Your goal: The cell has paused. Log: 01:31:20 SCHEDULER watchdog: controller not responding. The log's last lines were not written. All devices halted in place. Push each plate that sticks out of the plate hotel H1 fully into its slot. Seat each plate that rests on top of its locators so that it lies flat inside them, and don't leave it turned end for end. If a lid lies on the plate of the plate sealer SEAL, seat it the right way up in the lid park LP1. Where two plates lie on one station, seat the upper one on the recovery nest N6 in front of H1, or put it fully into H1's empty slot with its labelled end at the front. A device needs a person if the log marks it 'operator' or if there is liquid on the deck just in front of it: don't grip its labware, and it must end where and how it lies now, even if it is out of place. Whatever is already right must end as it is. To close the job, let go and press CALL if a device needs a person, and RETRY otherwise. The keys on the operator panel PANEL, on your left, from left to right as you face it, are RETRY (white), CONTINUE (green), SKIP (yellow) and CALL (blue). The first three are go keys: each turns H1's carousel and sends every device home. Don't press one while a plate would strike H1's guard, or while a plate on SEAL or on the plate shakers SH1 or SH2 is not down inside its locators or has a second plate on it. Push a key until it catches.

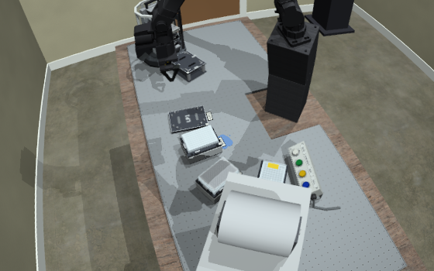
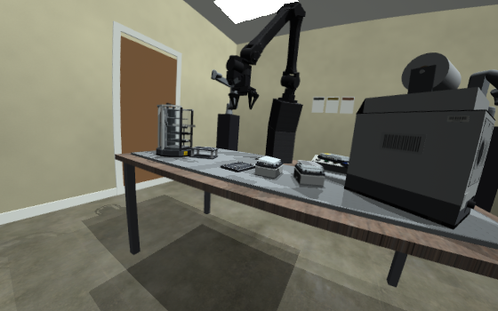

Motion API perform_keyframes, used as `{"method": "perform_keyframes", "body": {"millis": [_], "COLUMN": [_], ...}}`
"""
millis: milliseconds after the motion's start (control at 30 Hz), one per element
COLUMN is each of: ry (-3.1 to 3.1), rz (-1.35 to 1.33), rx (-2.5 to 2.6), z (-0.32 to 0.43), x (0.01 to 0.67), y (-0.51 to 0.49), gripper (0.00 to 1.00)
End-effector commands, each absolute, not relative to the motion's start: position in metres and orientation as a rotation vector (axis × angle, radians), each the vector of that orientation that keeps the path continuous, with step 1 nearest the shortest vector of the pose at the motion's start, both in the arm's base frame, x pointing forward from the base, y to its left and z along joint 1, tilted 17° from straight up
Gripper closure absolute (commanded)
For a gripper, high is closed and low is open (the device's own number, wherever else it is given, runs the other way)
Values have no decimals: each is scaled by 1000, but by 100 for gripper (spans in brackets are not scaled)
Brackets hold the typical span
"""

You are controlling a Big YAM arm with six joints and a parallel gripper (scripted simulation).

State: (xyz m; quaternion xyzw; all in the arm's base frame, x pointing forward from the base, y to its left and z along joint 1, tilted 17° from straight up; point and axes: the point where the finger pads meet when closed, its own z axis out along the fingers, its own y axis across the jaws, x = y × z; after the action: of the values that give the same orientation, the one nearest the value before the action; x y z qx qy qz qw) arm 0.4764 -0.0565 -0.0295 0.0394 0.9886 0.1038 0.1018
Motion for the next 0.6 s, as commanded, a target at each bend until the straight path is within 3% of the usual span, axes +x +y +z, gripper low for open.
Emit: {"method": "perform_keyframes", "body": {"millis": [0,200,567], "ry": [2894,2921,2851], "rz": [300,308,246], "rx": [129,135,-333], "z": [-18,-26,-11], "x": [480,477,471], "y": [-41,-24,4], "gripper": [0,0,0]}}
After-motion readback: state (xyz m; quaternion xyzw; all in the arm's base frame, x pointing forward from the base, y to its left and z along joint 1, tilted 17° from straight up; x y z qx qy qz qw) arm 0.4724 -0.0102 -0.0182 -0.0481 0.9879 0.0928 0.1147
